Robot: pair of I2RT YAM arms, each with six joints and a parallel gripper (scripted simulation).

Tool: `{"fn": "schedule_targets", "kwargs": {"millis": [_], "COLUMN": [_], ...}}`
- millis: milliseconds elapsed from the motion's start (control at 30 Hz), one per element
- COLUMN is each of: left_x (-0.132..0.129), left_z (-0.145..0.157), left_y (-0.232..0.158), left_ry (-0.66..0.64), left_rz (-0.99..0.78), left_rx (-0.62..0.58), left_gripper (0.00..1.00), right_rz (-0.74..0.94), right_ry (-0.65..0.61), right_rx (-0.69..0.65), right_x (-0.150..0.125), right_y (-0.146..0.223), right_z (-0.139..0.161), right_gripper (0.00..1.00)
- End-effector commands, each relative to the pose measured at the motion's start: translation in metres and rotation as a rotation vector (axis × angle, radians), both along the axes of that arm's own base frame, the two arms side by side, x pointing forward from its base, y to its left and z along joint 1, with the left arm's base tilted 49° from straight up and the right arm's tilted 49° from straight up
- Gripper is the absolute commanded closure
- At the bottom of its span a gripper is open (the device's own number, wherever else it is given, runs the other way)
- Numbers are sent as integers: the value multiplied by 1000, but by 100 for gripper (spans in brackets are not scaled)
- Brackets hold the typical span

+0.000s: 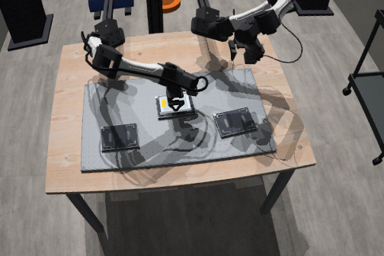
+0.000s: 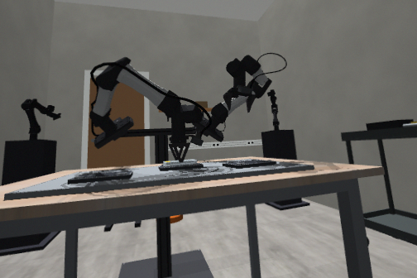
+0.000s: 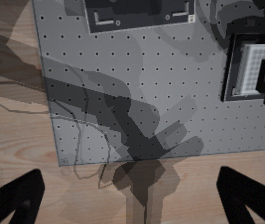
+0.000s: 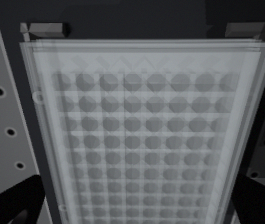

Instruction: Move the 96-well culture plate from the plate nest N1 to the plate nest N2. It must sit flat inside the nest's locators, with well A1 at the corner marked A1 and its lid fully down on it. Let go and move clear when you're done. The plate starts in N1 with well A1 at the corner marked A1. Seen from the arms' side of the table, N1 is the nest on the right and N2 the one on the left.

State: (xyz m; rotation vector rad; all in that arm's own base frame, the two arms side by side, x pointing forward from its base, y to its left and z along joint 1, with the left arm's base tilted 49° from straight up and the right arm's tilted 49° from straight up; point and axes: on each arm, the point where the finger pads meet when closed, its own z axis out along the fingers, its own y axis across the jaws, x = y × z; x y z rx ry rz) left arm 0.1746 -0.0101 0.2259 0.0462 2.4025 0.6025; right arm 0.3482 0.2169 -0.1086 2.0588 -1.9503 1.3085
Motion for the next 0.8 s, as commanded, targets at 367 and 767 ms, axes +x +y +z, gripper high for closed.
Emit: {"fn": "schedule_targets", "kwargs": {"millis": [367,767], "left_x": [-2,-2], "left_z": [-4,-4], "left_y": [0,0], "left_ry": [30,30], "left_rz": [80,80], "left_rx": [101,101], "left_gripper": [0,0], "right_rz": [28,28], "right_ry": [-30,-30], "right_rx": [46,46], "right_x": [-1,-2], "right_y": [25,25], "right_z": [17,16], "right_gripper": [0,0]}}
